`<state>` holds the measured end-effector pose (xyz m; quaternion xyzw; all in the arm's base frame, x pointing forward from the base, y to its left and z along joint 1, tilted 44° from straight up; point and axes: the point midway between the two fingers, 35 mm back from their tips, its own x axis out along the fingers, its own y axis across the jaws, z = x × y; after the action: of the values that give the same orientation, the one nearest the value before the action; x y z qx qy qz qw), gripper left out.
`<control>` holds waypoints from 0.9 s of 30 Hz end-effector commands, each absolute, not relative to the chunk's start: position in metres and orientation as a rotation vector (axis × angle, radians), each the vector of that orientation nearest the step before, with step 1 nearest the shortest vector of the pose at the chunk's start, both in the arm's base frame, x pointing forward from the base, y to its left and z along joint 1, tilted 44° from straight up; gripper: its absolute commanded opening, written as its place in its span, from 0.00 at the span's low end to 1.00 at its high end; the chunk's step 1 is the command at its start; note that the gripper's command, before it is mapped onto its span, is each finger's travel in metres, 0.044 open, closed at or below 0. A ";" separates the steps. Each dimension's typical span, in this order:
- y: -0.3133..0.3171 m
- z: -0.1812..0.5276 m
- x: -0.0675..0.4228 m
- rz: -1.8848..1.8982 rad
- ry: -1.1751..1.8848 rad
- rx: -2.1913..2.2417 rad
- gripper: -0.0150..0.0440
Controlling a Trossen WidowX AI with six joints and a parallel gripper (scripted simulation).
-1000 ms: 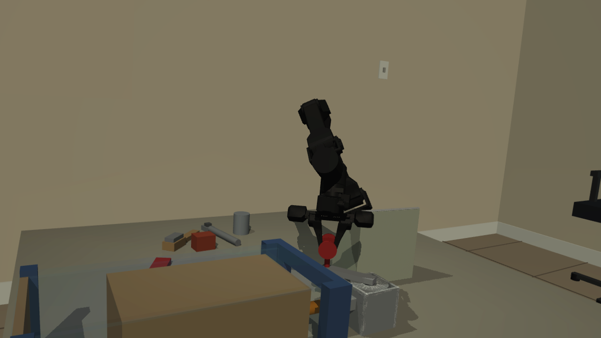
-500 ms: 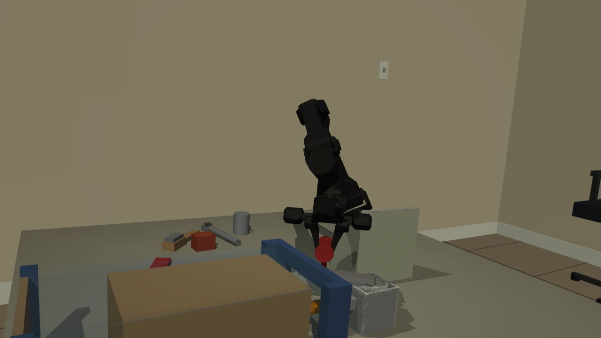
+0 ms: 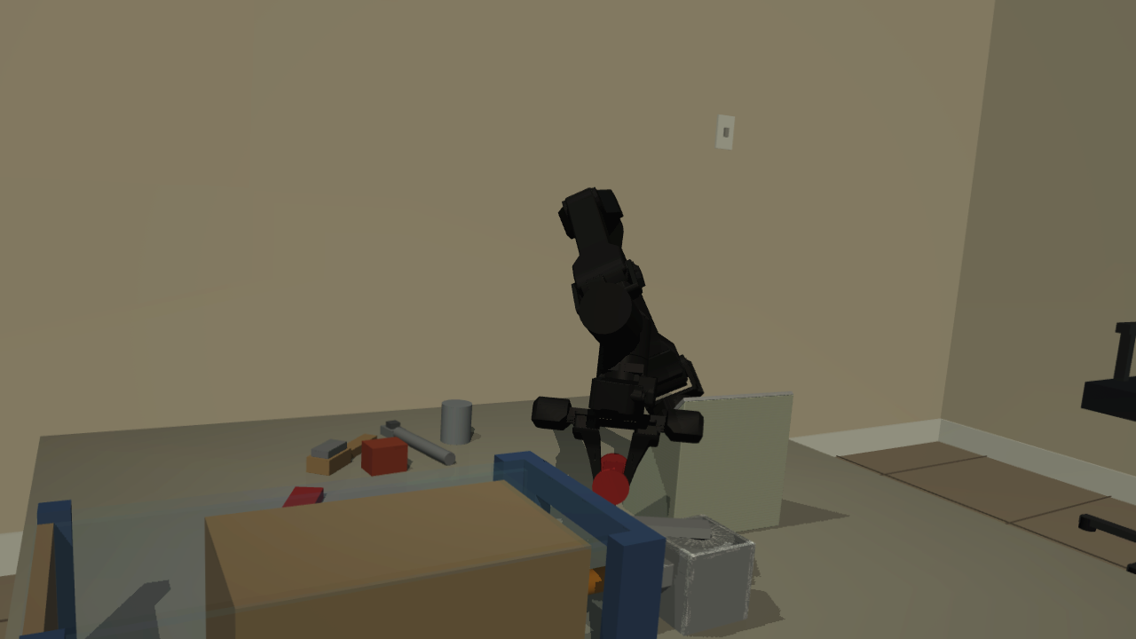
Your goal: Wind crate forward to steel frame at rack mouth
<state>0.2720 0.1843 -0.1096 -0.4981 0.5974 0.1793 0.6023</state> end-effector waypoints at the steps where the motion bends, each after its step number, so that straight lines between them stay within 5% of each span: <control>1: 0.191 -0.118 0.276 0.420 1.383 -1.150 0.25; 27: 0.221 -0.146 0.282 0.421 1.381 -1.147 0.25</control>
<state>0.2844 0.2130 -0.1363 -0.5024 0.5945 0.1758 0.6027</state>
